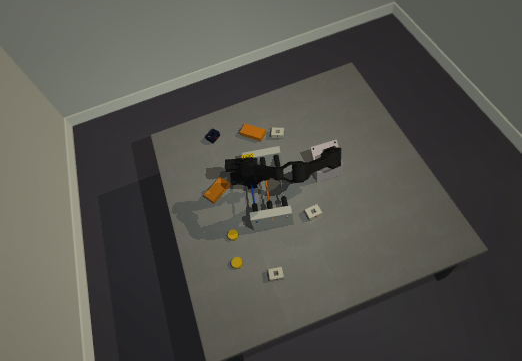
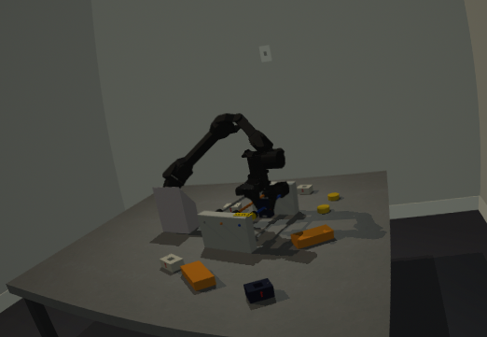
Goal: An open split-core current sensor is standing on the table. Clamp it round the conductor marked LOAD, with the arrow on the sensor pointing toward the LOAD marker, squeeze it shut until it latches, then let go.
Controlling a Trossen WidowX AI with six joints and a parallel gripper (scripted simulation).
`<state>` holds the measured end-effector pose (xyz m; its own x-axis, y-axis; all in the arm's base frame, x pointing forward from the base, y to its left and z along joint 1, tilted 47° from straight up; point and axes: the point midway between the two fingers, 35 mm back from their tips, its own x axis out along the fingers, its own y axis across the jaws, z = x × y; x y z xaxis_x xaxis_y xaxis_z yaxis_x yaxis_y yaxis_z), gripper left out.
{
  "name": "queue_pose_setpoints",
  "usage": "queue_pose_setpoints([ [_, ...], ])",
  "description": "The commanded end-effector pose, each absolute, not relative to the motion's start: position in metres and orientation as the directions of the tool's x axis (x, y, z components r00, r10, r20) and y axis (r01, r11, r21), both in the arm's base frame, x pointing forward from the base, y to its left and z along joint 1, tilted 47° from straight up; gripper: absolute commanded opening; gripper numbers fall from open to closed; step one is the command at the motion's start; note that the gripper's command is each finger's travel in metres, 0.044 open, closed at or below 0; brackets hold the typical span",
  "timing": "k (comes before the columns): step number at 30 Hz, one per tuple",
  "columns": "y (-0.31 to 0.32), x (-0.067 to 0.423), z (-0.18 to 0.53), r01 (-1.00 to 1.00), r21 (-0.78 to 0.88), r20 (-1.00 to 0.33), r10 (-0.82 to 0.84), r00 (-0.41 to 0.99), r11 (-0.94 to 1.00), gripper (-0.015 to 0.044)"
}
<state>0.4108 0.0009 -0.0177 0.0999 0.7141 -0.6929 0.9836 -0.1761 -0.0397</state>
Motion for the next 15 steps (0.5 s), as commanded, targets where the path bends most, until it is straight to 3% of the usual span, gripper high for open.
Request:
queue_pose_setpoints([
  [1, 0.0009, 0.4108, -0.0175, 0.984, -0.039, -0.693, 0.714, 0.099, -0.175, 0.0131],
  [6, 0.0009, 0.4108, -0.0175, 0.984, -0.039, -0.693, 0.714, 0.099, -0.175, 0.0250],
  [15, 0.0009, 0.4108, -0.0175, 0.984, -0.039, -0.693, 0.714, 0.099, -0.175, 0.0250],
])
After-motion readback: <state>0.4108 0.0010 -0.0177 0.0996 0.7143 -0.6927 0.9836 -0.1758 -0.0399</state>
